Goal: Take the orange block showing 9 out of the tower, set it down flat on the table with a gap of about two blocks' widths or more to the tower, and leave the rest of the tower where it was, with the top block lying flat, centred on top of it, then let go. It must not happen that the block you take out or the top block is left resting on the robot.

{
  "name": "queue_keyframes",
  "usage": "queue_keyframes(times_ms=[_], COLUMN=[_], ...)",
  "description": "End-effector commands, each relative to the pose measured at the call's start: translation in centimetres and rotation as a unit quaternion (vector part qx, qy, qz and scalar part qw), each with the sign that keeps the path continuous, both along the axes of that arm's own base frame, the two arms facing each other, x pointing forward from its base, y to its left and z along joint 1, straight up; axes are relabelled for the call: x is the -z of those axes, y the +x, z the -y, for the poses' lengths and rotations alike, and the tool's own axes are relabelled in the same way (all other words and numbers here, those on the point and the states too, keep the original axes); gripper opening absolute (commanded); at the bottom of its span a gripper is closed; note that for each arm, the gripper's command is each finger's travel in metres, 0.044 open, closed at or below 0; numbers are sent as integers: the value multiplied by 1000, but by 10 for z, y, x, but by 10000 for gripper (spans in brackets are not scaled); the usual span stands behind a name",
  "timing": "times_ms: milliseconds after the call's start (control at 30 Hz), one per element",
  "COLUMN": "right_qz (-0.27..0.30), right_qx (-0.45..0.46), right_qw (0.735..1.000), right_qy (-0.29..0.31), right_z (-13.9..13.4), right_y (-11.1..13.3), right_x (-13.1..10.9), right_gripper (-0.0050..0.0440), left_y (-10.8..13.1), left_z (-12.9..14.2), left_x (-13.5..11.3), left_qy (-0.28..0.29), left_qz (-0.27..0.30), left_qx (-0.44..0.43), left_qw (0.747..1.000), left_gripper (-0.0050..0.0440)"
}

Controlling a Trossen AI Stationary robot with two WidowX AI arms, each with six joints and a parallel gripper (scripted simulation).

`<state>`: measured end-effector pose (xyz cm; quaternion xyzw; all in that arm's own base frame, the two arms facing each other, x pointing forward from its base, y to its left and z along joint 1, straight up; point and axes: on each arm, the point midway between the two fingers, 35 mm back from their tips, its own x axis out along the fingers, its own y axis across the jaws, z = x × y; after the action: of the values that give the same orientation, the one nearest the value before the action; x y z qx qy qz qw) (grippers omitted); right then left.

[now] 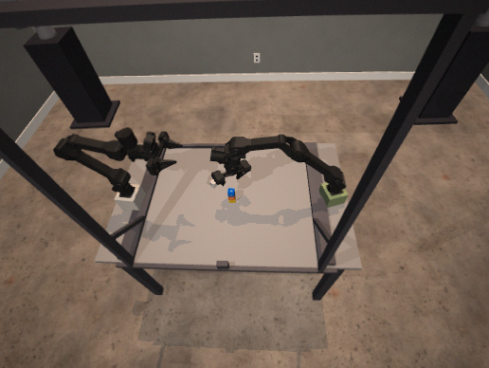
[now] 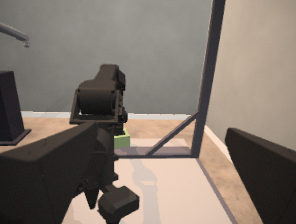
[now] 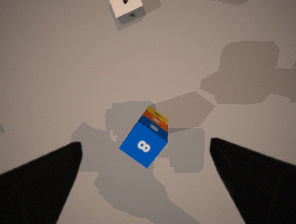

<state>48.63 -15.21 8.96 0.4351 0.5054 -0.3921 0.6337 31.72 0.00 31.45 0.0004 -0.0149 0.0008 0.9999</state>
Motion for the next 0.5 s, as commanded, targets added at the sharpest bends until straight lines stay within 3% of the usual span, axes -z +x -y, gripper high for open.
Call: queue_keyframes(times_ms=[0, 300, 367, 467], right_qz=[38, 48, 48, 48], right_qx=[-117, -348, -348, -432], right_qw=[992, 929, 929, 888], right_qy=[-40, -118, -118, -150], right_z=[-7, -20, -20, -25], right_y=[0, -5, -5, -8], right_x=[-34, -63, -63, -73], right_gripper=[400, 400, 400, 400], left_y=[-1, -1, -1, -1], left_z=[0, 0, 0, 0], left_x=[-8, -8, -8, -8], left_qy=[0, 0, 0, 0], left_qz=[10, 10, 10, 10], left_qx=[1, 1, 1, 1], left_qw=[1000, 1000, 1000, 1000], left_gripper=[400, 400, 400, 400])
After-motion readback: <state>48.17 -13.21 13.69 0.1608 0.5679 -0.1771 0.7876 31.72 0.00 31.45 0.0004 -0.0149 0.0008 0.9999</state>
